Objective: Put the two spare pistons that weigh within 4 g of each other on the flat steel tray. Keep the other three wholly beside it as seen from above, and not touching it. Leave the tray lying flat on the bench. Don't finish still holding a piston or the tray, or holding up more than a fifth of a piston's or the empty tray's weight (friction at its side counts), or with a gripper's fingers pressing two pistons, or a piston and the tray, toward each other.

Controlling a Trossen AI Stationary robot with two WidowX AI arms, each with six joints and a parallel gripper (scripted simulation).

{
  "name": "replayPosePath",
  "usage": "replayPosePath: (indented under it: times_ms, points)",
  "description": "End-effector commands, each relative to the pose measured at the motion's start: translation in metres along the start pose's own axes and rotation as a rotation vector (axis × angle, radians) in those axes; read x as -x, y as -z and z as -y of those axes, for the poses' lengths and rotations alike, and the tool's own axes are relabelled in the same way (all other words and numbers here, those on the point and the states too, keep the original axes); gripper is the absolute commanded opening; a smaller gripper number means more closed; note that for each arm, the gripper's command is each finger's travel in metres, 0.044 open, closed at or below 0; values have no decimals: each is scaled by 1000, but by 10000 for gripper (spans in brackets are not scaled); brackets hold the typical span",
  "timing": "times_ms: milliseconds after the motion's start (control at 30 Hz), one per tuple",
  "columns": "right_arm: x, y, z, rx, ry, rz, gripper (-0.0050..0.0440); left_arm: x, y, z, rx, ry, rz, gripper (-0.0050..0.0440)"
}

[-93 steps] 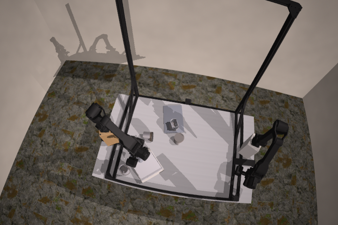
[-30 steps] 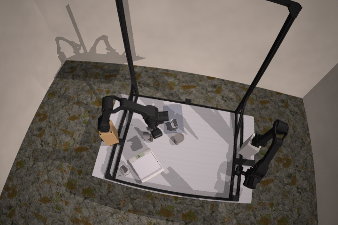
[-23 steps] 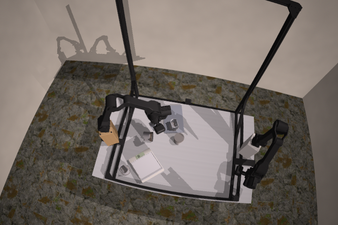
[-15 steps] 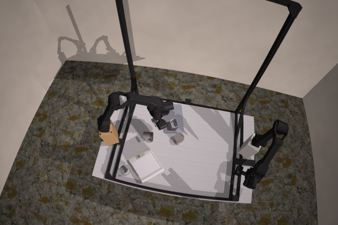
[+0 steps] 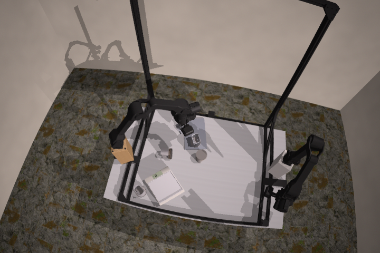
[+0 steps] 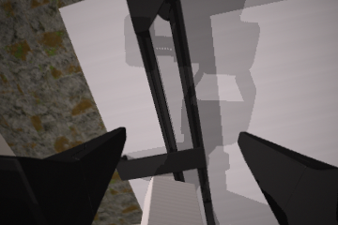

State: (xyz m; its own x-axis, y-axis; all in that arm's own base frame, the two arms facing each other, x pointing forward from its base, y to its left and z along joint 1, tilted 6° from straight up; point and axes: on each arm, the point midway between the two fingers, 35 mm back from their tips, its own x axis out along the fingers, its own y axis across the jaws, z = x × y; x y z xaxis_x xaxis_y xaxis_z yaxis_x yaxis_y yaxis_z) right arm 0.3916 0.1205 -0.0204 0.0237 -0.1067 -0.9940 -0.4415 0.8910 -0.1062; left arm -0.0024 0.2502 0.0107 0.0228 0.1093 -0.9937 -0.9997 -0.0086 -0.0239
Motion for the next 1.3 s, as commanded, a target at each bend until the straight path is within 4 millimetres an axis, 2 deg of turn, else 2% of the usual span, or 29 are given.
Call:
replayPosePath:
  times_ms: [0,433,500,700,1267]
  points:
    - [2,-14,-7,-6,3,5,158,0,0,0,0,1,0,440]
    - [1,-67,-44,-6,3,5,158,0,0,0,0,1,0,440]
    - [1,-67,-44,-6,3,5,158,0,0,0,0,1,0,440]
    - [1,-90,-60,-6,3,4,158,0,0,0,0,1,0,440]
    - [1,-90,-60,-374,-62,-12,158,0,0,0,0,1,0,440]
